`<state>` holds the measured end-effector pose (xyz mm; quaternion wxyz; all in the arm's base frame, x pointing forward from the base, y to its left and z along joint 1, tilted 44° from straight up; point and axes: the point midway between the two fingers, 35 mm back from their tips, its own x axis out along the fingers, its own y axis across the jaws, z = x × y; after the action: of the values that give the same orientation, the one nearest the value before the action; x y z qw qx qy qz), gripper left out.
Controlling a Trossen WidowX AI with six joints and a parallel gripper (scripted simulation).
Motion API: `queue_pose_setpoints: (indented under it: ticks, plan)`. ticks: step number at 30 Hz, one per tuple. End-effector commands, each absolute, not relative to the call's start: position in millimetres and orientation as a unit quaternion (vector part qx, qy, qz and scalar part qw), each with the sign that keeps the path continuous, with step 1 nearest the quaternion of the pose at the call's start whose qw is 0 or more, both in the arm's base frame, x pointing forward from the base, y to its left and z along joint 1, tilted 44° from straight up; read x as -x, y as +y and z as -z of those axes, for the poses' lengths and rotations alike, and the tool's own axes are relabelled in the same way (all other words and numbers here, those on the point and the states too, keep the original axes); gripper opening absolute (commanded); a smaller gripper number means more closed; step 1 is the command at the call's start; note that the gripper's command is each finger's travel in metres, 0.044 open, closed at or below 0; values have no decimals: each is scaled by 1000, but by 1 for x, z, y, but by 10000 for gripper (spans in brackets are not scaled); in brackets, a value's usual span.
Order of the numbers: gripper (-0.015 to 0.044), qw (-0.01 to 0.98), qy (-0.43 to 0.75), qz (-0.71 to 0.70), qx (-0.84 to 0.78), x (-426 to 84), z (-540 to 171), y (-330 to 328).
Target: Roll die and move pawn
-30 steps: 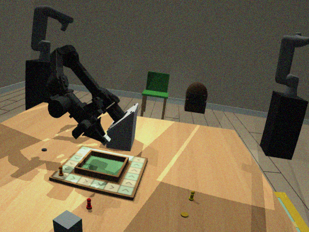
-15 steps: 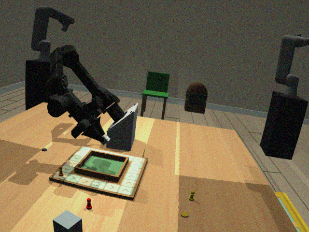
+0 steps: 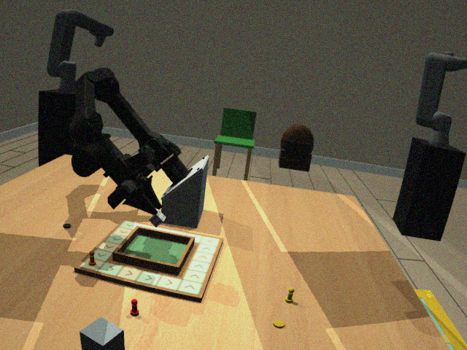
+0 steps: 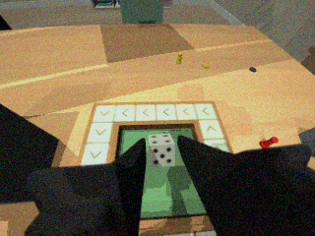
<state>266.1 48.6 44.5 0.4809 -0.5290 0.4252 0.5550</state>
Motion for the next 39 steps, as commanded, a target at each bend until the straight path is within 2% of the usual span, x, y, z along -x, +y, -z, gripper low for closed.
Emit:
queue_pose_setpoints:
  ticks: [1,8,12,15,19,26,28,30,37,39]
  plan:
    - [263,481,424,-555,529,-265,-54,57]
    - [440,482,422,-556,529,-260,-73,76]
    - [440,440,479,-522,551,-258,-57,72]
    - [440,354,561,-428,614,-257,-36,64]
    - [440,269,584,-295,706,-264,-26,64]
    - [440,266,583,-288,711,-265,-26,65]
    - [440,278,585,-324,690,-259,-25,63]
    - [387,306,595,-300,680,-270,-29,60]
    - [204,536,649,-37,538,-360,-75,6]
    - [200,576,649,25,497,-377,-87,-13]
